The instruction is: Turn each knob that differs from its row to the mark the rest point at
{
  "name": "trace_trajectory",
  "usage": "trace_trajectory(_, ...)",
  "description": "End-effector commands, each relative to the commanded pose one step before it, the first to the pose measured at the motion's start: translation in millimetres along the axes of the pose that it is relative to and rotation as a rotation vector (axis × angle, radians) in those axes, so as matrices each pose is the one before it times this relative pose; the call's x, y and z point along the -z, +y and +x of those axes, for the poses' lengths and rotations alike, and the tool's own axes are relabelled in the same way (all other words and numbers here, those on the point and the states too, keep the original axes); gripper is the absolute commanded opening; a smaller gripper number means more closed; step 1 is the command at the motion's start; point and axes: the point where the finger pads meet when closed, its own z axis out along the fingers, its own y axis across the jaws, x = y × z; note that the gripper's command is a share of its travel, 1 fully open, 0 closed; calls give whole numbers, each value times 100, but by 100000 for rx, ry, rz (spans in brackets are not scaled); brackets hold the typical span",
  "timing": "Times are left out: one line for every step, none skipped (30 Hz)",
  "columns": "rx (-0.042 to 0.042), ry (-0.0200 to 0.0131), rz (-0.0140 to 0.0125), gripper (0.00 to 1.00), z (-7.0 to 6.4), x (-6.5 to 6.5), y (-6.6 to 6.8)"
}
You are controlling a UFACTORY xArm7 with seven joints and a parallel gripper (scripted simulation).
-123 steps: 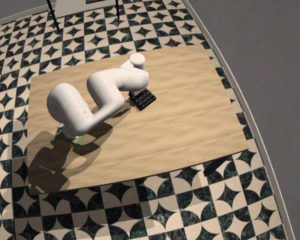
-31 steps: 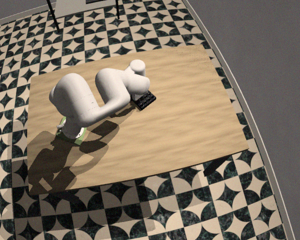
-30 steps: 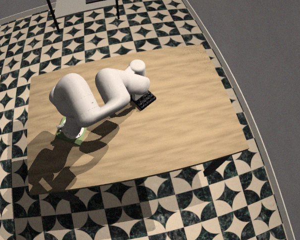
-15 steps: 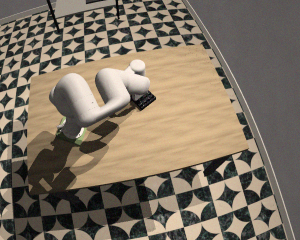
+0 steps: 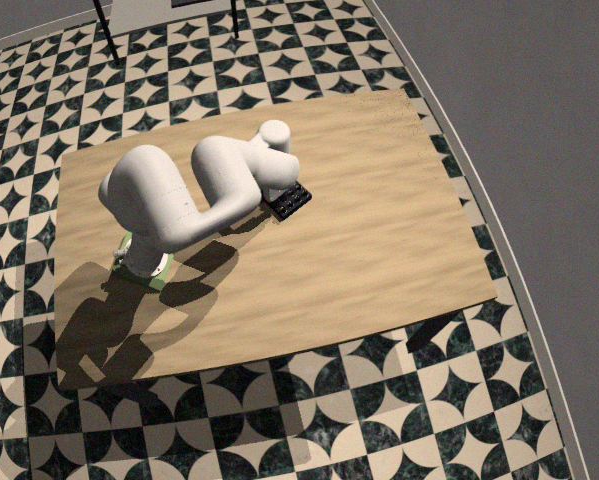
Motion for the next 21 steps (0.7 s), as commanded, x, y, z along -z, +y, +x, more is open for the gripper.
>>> trace_trajectory(8,-25,-308,19,-10,-145,124)
trace_trajectory(0,-1,0,19,0,-75,0)
trace_trajectory(0,1,0,19,0,-75,0)
trace_trajectory(0,2,0,19,1,-74,-1)
trace_trajectory(0,2,0,19,0,-71,-1)
trace_trajectory(0,-3,1,19,-1,-67,0)
trace_trajectory(0,-2,0,19,0,-62,0)
trace_trajectory(0,0,0,19,0,-57,0)
trace_trajectory(0,0,0,19,0,-50,0)
trace_trajectory(0,1,0,19,0,-42,0)
trace_trajectory(0,1,0,19,0,-35,0)
trace_trajectory(0,1,0,19,0,-27,0)
trace_trajectory(0,0,0,19,0,0,0)
trace_trajectory(0,0,0,19,0,0,0)
trace_trajectory(0,1,0,19,0,-20,0)
trace_trajectory(0,1,0,19,0,-13,0)
trace_trajectory(0,0,0,19,0,-7,0)
trace_trajectory(0,0,0,19,0,-3,0)
trace_trajectory(0,0,0,19,0,0,0)
trace_trajectory(0,0,0,19,0,0,0)
trace_trajectory(0,0,0,19,0,0,0)
